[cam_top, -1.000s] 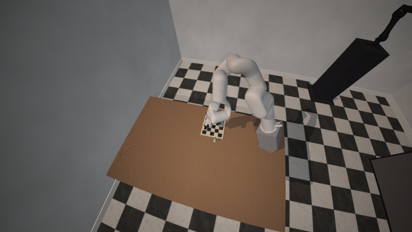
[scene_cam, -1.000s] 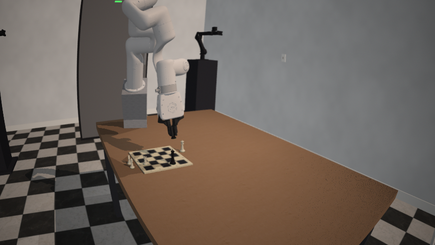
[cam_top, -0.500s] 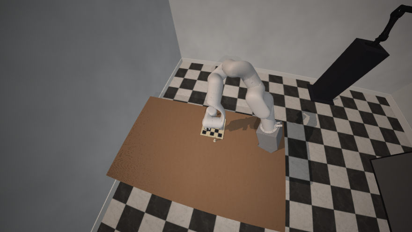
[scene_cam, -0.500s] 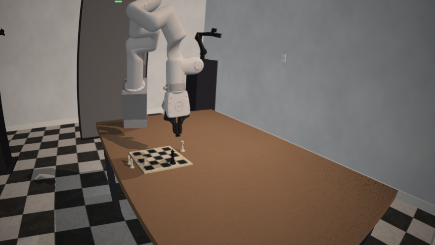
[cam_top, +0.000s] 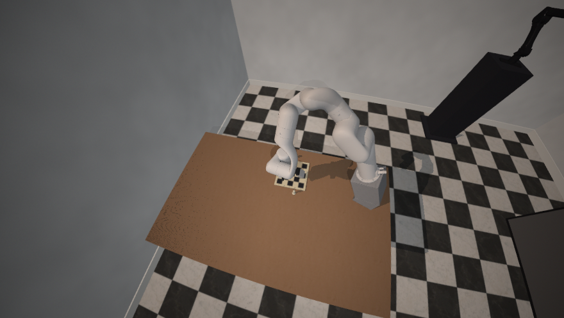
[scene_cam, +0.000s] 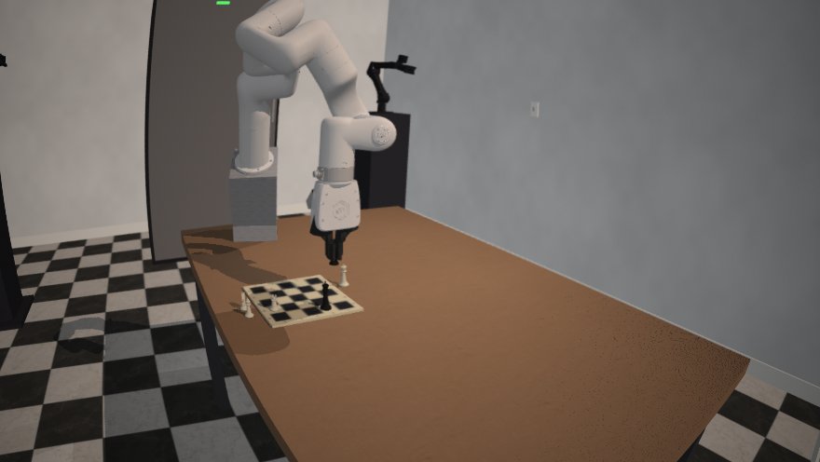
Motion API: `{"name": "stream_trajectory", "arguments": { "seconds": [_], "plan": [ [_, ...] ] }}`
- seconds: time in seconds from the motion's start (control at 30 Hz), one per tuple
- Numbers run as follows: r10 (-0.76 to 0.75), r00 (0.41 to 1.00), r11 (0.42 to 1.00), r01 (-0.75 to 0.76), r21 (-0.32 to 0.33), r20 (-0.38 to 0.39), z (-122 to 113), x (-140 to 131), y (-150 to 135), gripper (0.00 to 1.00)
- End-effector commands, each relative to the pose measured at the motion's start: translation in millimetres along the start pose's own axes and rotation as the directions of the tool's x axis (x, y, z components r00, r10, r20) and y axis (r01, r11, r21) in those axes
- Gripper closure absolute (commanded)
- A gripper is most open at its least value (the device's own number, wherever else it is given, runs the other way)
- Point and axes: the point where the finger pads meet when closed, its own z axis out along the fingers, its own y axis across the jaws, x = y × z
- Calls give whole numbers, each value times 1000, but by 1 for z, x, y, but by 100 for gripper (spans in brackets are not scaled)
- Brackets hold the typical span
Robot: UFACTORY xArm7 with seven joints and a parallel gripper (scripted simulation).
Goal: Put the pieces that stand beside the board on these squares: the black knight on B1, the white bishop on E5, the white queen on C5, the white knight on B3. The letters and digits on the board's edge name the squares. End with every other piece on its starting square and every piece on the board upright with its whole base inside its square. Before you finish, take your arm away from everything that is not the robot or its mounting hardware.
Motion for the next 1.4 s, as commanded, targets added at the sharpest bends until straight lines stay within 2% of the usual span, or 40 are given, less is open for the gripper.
{"name": "stream_trajectory", "arguments": {
  "seconds": [0.0, 0.17, 0.23, 0.57, 1.37],
  "plan": [
    [-2, 1000, 1000, 2, -1, -3, 15, -1, 1, 100],
    [-3, 1000, 1000, 3, -1, -3, 40, -2, 1, 100],
    [-3, 1000, 1000, 3, -1, -3, 40, -2, 1, 100],
    [-2, 1000, 1000, 2, -1, -3, 75, -2, 1, 100],
    [-3, 1000, 1000, 3, -1, -3, 78, -2, 1, 100]
  ]
}}
